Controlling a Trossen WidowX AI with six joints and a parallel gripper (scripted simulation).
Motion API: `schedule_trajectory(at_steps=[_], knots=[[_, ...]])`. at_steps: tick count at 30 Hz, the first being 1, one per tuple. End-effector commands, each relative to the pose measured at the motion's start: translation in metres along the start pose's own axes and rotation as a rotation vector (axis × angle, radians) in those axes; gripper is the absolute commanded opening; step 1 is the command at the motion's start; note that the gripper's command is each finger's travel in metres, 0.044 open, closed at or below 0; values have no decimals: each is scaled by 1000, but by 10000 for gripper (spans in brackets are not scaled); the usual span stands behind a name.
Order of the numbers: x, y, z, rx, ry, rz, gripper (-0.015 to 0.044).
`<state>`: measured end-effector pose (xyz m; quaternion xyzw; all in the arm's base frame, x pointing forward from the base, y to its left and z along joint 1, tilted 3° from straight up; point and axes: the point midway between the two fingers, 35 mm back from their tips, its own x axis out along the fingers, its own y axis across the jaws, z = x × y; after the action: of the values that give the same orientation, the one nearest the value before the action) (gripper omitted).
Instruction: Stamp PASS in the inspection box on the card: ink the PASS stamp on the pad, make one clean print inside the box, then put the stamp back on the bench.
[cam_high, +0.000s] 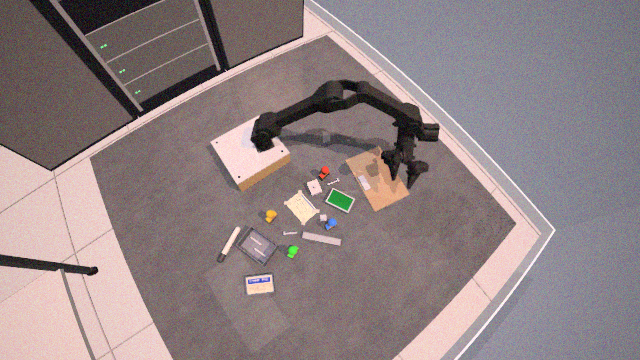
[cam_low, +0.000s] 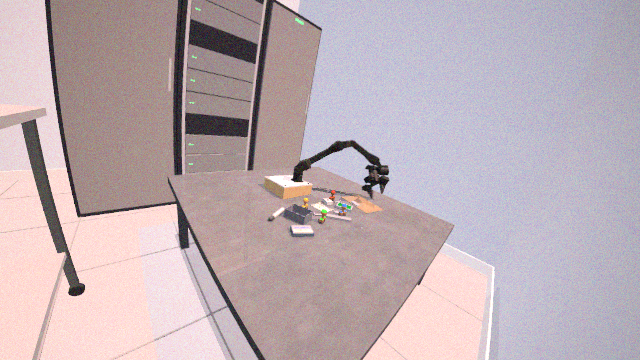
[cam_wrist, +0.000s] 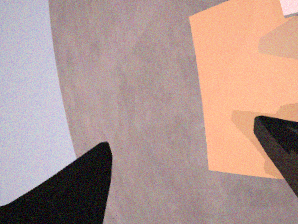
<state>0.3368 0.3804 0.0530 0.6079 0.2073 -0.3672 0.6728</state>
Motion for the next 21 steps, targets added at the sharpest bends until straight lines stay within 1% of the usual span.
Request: schedule_trajectory(at_steps=[1,3,6,7,14,21], knots=[[2,1,2,-12,-2,-5,374],[15,10,16,-107,-19,-48,321],[44,29,51,-320,-31,-151,243],[53,34,63,-388,-27,-185,228],[92,57,128,-704,30,-344,228],[117,68,190,-950,137,-455,228]])
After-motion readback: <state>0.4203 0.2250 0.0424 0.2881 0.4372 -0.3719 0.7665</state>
